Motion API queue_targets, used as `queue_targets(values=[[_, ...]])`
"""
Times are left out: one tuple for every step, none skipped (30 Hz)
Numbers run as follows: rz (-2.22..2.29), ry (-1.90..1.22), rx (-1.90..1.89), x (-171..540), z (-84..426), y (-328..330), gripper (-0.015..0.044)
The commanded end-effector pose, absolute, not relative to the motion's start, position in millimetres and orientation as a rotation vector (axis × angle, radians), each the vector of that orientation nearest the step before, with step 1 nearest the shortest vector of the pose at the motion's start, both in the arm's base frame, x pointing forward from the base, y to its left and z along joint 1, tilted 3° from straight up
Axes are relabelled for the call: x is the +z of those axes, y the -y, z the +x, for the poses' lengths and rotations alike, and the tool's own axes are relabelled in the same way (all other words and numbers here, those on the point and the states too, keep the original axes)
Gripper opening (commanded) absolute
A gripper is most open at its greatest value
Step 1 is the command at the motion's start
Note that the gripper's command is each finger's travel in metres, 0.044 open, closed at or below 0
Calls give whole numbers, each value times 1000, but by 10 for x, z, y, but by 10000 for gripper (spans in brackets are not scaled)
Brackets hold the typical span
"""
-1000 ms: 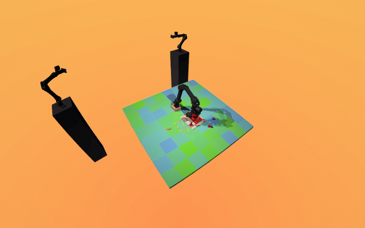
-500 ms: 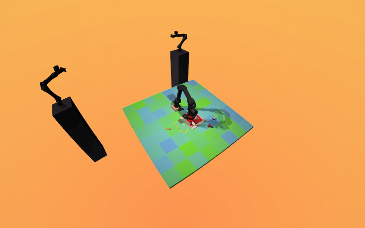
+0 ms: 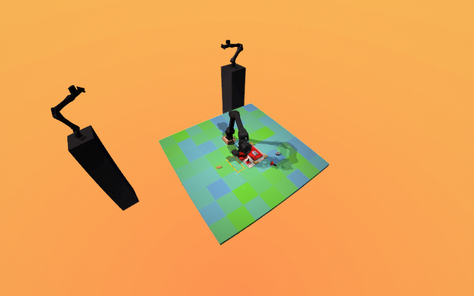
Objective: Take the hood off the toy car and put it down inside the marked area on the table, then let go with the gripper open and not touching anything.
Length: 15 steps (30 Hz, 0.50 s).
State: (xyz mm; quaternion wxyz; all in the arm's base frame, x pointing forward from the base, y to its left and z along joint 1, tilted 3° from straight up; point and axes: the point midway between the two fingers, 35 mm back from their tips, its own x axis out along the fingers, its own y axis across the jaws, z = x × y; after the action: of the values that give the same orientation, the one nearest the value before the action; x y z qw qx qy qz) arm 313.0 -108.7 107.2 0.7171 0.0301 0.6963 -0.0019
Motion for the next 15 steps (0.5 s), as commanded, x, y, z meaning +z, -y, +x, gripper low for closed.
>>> queue_targets(values=[[62,-1538,-1,1079,3089,1226,0],[62,-1538,-1,1079,3076,1258,0],[62,-1538,-2,1078,3063,1289,0],[62,-1538,-2,1078,3050,1321,0],[62,-1537,-2,1077,3036,1353,0],[61,-1537,-2,1077,3022,1384,0],[61,-1537,-2,1076,3008,1415,0],[61,-1537,-2,1076,2993,1446,0],[61,-1537,-2,1075,2979,1477,0],[60,-1537,-2,1074,2963,1508,0],[60,-1537,-2,1074,2948,1539,0],[60,-1537,-3,1073,2932,1569,0],[60,-1537,-3,1073,2919,1594,0],[60,-1537,-3,1073,2911,1609,0],[60,-1537,-3,1073,2908,1614,0]])
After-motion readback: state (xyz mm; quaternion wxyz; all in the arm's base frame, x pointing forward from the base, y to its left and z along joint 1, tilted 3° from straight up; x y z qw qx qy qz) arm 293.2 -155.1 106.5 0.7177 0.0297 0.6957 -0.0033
